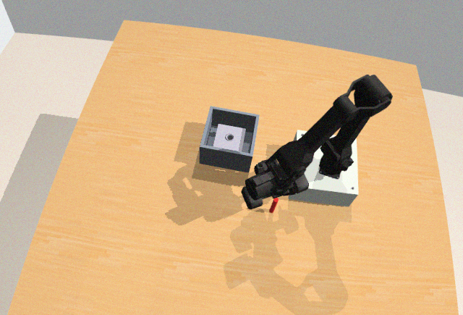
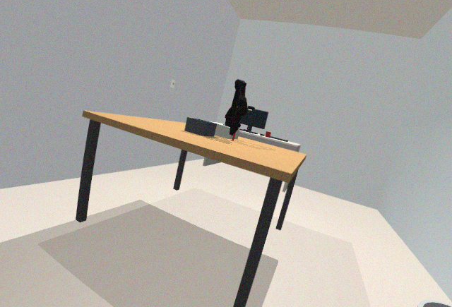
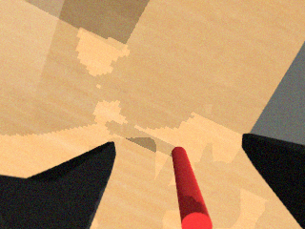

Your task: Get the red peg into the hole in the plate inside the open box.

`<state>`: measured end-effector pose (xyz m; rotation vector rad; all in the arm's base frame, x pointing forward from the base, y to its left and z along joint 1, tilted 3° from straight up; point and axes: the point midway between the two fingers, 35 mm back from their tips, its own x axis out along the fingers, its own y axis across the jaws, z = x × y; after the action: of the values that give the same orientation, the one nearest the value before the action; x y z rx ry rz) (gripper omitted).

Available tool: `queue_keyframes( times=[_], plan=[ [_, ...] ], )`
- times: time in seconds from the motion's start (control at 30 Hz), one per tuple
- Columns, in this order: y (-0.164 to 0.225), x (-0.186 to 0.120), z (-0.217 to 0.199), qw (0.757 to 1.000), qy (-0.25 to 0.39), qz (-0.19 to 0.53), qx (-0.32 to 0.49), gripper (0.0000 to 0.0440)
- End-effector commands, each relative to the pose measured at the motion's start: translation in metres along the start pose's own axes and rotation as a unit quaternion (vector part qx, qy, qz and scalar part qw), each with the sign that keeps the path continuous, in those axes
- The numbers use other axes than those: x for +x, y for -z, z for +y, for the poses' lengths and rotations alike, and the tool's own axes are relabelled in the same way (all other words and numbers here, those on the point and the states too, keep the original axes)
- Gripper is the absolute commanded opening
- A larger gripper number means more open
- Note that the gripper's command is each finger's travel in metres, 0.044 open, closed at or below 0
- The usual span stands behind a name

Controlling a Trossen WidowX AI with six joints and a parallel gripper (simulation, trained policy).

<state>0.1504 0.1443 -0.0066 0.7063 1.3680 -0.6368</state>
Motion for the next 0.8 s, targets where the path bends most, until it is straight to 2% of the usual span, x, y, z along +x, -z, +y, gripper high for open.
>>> queue_keyframes(
  times=[0.0,0.13,0.57,0.77],
  plan=[
    [0.004,0.013,-0.006,1.0,0.0,0.007,0.01,0.0417],
    [0.007,0.02,-0.011,1.0,0.008,0.016,0.022,0.0335],
    [0.011,0.017,-0.009,0.997,0.031,0.06,0.028,0.0],
    [0.002,0.003,0.003,0.999,0.011,0.043,0.012,0.0]
  ],
)
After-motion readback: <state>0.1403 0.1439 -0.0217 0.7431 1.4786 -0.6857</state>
